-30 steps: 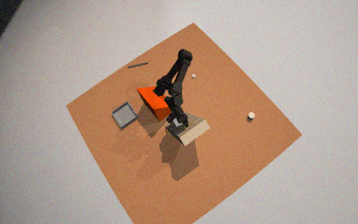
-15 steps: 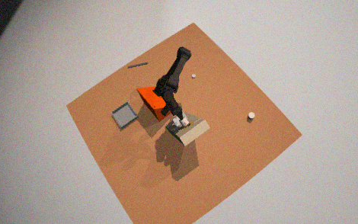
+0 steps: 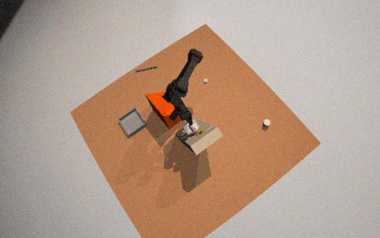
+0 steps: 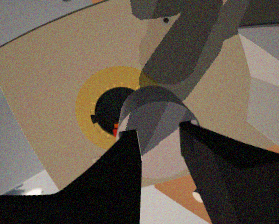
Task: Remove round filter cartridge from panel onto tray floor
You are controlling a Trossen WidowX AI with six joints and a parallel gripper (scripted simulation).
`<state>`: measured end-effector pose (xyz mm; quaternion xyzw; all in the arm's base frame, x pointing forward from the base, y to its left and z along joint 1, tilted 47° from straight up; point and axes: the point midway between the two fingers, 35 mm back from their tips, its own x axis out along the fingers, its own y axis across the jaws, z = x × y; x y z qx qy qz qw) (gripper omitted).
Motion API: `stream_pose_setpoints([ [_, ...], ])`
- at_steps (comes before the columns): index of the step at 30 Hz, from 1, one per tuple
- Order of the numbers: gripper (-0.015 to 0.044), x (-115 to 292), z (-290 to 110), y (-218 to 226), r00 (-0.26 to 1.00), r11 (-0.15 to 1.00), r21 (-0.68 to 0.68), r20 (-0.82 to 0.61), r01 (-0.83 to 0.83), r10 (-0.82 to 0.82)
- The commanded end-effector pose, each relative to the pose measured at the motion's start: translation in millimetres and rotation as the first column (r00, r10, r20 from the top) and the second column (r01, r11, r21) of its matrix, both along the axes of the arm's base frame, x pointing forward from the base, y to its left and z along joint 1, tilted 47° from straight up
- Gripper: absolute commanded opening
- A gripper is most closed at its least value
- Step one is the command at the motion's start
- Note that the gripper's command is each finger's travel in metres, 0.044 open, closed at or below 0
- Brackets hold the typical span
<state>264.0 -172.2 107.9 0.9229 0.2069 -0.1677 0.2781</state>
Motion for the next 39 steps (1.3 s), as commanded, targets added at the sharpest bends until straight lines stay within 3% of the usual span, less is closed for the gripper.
stream_pose_setpoints([
  [1,0.0,-4.6,-4.5,8.9,1.0,1.0,-0.006,0.007,-0.001,0.001],
  [14,0.0,-21.3,-29.3,39.3,1.0,1.0,-0.006,0.007,-0.001,0.001],
  [19,0.0117,-18.4,-27.3,34.5,1.0,1.0,0.002,0.003,-0.004,0.004],
  [30,0.0117,-21.6,-29.7,39.7,1.0,1.0,-0.006,0.007,-0.001,0.001],
  [39,0.0117,8.0,15.7,-13.9,1.0,1.0,-0.007,0.007,-0.001,0.001],
])
